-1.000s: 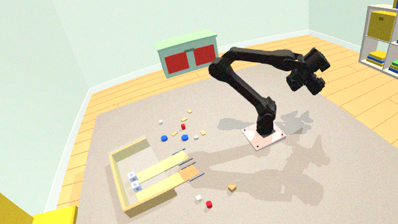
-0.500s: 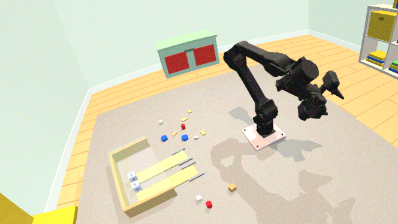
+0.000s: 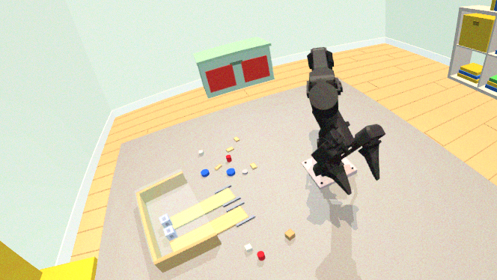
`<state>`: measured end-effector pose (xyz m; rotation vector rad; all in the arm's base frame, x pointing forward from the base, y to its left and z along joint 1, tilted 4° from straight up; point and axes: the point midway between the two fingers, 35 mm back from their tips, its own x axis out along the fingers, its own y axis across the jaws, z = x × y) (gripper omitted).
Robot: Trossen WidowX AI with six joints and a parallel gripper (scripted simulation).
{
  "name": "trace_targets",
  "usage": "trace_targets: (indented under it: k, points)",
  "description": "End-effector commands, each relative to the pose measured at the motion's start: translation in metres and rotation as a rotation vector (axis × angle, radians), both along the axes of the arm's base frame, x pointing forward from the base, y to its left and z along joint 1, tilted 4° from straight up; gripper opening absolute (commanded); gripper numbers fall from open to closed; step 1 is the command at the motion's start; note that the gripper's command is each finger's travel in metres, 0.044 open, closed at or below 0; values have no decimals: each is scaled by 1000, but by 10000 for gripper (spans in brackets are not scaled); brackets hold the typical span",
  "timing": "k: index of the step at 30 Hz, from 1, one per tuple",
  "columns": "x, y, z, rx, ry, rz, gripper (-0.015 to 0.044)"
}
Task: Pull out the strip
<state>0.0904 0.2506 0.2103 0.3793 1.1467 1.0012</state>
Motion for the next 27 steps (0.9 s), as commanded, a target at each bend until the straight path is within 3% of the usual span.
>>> trace_targets:
  k: [1,10,18,27]
  points:
    - [63,-25,4,-36,-177,-185,400]
    - [169,-131,14,-272,-499,-581,400]
    - [204,-260,26,-628,-660,-891,400]
    - [205,-271,27,-663,-667,-915,400]
